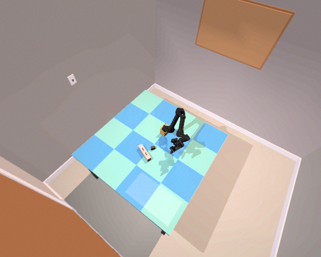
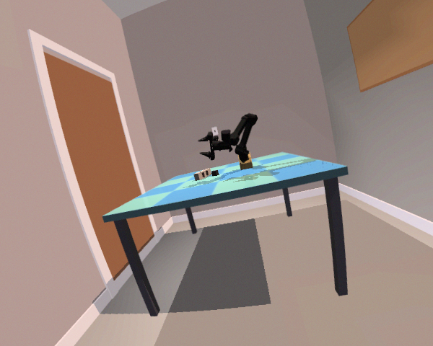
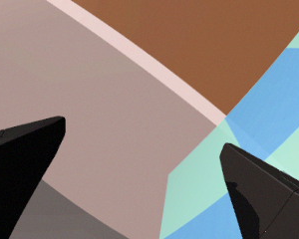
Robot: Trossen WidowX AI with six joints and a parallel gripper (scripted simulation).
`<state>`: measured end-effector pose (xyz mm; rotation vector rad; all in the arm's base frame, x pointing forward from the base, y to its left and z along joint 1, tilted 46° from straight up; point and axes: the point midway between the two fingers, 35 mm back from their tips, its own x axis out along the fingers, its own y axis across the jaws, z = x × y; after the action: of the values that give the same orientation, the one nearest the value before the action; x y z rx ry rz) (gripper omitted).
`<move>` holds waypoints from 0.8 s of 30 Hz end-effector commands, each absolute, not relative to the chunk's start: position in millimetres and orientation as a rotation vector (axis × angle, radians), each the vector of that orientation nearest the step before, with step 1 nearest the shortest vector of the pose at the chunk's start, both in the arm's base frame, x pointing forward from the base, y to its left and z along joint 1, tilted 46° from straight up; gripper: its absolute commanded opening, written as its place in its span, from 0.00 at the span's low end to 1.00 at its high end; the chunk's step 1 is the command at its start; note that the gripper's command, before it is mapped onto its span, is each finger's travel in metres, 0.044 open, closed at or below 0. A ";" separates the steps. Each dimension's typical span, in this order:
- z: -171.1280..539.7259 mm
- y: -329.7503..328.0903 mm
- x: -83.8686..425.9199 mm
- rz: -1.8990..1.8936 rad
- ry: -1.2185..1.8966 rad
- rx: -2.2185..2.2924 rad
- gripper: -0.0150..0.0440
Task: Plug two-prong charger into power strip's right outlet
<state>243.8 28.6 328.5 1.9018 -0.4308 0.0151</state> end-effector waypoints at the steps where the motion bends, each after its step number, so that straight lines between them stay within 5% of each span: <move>1: 323.4 32.4 257.7 -0.030 -0.371 1.775 1.00; 24: 245.5 22.4 320.0 -0.288 0.030 1.197 1.00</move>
<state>315.6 24.9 247.9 1.2308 0.0050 -0.2768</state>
